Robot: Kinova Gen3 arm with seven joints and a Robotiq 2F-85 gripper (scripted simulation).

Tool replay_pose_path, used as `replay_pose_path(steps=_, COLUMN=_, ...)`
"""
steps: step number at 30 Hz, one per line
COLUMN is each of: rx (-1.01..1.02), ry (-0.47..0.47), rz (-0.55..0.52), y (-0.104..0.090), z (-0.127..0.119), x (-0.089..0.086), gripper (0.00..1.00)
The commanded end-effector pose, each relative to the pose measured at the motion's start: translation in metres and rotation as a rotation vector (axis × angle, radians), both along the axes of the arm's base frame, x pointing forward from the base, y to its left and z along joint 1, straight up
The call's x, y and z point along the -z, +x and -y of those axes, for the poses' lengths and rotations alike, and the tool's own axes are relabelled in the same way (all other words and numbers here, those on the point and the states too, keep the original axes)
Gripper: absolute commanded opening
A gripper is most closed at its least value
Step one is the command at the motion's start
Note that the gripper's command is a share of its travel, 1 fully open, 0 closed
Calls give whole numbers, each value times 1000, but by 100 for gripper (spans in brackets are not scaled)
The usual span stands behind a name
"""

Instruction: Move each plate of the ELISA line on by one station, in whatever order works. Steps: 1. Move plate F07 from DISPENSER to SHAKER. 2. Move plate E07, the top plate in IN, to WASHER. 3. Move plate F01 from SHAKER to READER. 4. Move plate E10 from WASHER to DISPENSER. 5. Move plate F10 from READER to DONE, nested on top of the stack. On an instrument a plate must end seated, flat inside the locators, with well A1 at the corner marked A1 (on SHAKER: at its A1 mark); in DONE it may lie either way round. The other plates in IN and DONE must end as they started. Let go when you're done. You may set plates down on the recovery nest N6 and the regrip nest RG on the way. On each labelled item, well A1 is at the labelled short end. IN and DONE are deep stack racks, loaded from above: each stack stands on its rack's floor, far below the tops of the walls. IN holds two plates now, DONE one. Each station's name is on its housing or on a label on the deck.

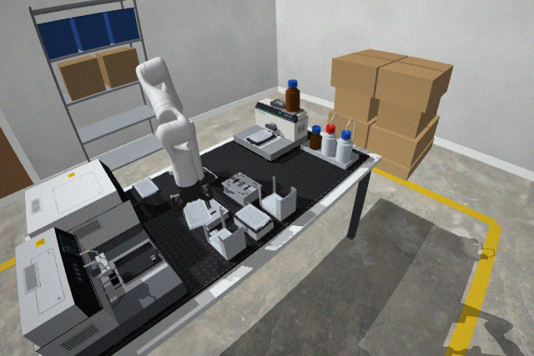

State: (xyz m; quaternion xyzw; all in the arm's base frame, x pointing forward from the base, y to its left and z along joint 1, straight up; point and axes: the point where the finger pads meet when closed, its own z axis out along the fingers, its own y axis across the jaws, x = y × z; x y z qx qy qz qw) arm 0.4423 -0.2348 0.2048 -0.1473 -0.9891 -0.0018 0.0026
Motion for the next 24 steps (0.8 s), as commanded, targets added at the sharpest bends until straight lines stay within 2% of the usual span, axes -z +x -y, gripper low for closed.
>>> replay_pose_path(steps=1, rx=42, ry=-1, rz=2, y=-5, z=11, x=-1, gripper=94)
replay_pose_path(steps=20, rx=240, ry=-2, rz=1, y=-31, z=61, x=-1, gripper=94)
replay_pose_path(steps=24, rx=264, ry=-2, rz=1, y=-31, z=61, x=-1, gripper=94)
